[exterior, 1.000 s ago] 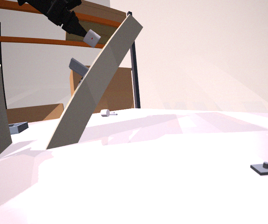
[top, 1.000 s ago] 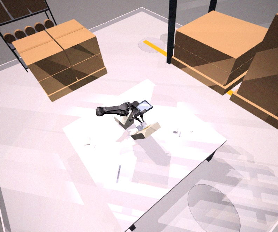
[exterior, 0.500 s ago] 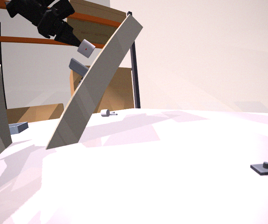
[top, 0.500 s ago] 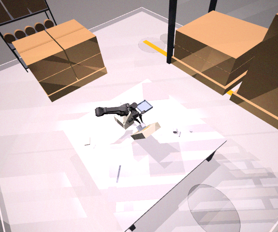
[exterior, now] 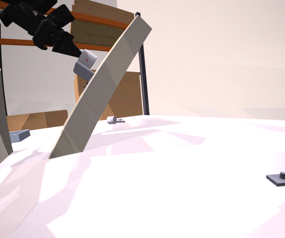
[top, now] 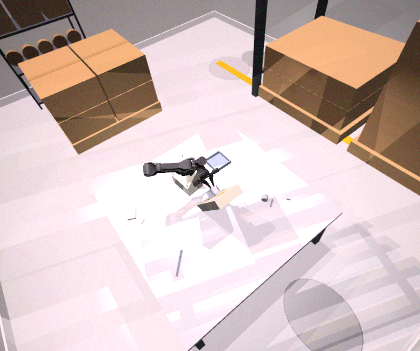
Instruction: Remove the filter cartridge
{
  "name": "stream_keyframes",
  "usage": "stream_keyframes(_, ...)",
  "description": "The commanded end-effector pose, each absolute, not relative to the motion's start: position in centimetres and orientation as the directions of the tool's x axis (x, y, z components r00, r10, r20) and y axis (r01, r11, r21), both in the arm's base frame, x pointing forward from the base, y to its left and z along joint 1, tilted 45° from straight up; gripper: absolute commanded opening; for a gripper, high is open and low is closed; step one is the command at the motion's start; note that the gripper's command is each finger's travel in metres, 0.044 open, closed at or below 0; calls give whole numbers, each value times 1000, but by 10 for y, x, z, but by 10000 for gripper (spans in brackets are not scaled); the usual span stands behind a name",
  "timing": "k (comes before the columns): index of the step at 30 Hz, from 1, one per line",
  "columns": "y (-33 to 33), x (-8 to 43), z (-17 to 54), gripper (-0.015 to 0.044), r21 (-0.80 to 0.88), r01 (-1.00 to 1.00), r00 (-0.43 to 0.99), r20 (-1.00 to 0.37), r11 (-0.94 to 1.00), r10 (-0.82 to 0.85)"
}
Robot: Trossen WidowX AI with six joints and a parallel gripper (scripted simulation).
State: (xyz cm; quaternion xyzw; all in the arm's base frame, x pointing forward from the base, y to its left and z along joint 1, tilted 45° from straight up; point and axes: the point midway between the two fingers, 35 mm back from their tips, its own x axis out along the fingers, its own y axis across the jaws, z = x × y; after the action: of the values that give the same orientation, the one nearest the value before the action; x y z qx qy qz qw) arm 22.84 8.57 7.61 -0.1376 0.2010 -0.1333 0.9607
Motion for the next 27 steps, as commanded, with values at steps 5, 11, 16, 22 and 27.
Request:
stream_keyframes(5,87,229,77,92,-314,202,885,-348,928,-310)
stream_keyframes(11,95,234,85,92,-307,198,887,-348,931,-304)
stream_keyframes(16,131,253,121,92,-306,199,887,-348,931,-304)
stream_keyframes(22,140,255,130,145,-305,198,886,-350,931,-303)
stream_keyframes(27,172,249,161,276,-298,199,886,-353,934,-301)
